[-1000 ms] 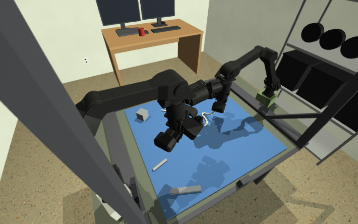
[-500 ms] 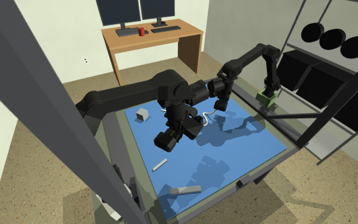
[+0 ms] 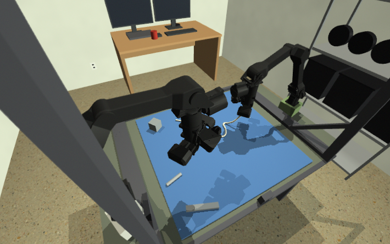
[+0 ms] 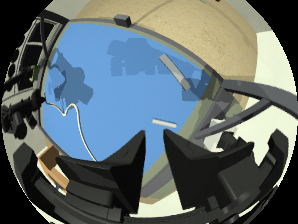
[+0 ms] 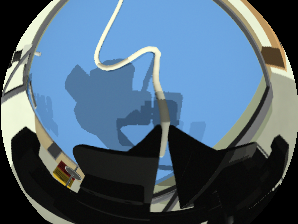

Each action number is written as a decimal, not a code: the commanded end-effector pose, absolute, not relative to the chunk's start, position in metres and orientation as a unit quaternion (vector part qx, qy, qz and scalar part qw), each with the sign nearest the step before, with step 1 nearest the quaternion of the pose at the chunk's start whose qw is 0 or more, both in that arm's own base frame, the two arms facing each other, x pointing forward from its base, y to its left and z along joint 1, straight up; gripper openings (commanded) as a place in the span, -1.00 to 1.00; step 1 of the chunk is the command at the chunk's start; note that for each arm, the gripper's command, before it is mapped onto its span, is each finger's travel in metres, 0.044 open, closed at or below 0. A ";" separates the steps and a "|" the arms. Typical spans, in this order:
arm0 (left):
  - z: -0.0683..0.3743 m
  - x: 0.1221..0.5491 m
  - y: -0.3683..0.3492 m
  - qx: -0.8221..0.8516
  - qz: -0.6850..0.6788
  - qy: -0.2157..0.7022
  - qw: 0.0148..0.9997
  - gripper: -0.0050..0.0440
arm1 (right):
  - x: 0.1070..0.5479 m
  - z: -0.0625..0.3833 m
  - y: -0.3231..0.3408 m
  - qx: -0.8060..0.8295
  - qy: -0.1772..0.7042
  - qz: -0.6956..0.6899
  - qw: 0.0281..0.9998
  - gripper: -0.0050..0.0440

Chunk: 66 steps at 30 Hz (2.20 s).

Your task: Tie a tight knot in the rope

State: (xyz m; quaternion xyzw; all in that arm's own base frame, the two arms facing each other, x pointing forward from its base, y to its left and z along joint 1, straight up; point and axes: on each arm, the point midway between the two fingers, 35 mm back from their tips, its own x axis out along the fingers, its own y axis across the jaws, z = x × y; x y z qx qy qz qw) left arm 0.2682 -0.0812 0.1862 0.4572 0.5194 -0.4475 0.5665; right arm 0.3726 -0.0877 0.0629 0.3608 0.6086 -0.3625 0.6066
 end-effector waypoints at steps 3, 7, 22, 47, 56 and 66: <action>0.192 0.268 -0.082 0.459 -0.447 0.512 0.572 -0.45 | 0.361 0.073 -0.090 0.365 0.597 -0.359 0.617 -0.67; 0.192 0.268 -0.082 0.459 -0.447 0.512 0.572 -0.45 | 0.361 0.073 -0.091 0.365 0.597 -0.359 0.617 -0.67; 0.192 0.268 -0.082 0.459 -0.447 0.512 0.572 -0.45 | 0.370 0.074 -0.118 0.364 0.597 -0.359 0.618 -0.67; 0.192 0.268 -0.082 0.459 -0.447 0.512 0.572 -0.45 | 0.387 0.076 -0.167 0.363 0.596 -0.360 0.619 -0.67; 0.192 0.268 -0.082 0.459 -0.447 0.512 0.572 -0.45 | 0.391 0.076 -0.179 0.363 0.596 -0.361 0.619 -0.67; 0.192 0.268 -0.082 0.459 -0.447 0.512 0.572 -0.45 | 0.397 0.077 -0.196 0.363 0.595 -0.361 0.619 -0.67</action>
